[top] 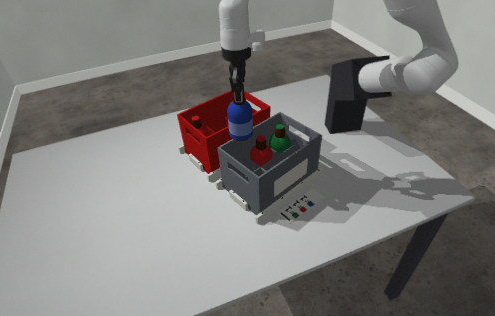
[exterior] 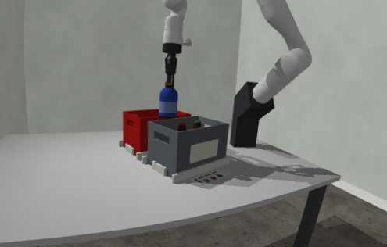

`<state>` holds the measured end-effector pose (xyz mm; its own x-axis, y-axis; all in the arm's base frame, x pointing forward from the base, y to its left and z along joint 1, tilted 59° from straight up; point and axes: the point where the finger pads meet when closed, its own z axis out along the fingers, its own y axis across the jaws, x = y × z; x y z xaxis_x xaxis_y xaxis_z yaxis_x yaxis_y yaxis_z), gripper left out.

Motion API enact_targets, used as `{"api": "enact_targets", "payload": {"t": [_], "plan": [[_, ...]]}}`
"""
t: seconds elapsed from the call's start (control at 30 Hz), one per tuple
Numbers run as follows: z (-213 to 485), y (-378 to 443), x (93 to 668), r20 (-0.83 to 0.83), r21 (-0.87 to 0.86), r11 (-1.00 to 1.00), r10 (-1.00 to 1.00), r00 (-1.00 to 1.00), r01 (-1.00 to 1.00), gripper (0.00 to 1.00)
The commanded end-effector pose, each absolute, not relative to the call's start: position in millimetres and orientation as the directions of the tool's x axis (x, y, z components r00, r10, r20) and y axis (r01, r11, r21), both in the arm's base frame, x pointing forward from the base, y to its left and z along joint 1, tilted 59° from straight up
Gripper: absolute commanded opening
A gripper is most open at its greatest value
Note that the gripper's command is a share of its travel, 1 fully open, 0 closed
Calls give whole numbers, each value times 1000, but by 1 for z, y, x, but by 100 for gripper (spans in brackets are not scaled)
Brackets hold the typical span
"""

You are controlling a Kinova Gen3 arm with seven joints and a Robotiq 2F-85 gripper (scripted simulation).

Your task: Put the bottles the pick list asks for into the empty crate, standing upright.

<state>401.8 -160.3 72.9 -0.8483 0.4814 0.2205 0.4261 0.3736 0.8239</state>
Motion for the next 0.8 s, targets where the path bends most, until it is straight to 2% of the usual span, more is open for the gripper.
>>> {"api": "enact_targets", "payload": {"t": [0.0,0.77], "plan": [[77,-160,404,220,824,374,483,-848,426,10],[111,-145,423,220,824,374,483,-848,426,10]]}}
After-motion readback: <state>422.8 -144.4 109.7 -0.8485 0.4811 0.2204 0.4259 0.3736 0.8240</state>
